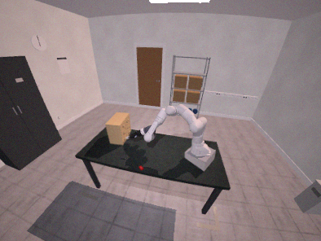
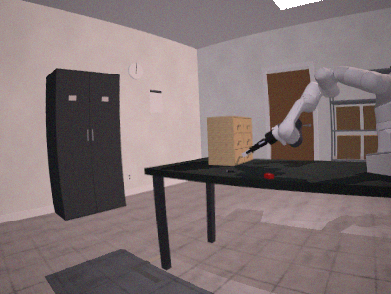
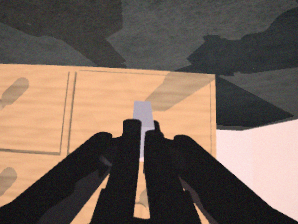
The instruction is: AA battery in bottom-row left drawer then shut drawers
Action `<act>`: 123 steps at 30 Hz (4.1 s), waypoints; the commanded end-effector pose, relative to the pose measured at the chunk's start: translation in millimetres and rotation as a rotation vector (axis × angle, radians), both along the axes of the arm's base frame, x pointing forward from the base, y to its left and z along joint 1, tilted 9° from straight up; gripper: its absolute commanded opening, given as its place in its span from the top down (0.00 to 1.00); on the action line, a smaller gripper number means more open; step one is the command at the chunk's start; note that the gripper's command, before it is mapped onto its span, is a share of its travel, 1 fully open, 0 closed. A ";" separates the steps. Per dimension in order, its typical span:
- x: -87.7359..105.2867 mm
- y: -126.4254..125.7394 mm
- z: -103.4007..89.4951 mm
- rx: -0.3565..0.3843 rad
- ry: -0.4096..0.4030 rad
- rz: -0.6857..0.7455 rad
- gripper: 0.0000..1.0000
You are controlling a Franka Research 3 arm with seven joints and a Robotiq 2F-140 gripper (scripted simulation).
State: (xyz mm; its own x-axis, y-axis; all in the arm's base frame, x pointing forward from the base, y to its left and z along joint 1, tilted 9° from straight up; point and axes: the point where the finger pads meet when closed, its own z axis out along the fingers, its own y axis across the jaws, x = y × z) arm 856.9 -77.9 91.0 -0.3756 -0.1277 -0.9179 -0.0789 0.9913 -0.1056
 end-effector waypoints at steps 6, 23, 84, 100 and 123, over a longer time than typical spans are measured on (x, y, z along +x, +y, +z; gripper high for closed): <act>0.0 0.4 -3.6 0.002 0.007 -0.001 0.90; 0.0 0.4 -3.6 0.002 0.007 -0.001 0.90; -57.1 -3.6 1.4 0.010 0.029 -0.009 0.90; -111.0 0.1 77.9 0.002 0.007 -0.001 0.90; -116.9 0.2 82.2 -0.002 0.061 -0.006 0.90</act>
State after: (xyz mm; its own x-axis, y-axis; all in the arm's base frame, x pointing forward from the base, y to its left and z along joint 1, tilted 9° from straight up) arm 742.6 -76.7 176.4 -0.4062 -0.1403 -0.9029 -0.0841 0.9897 -0.1159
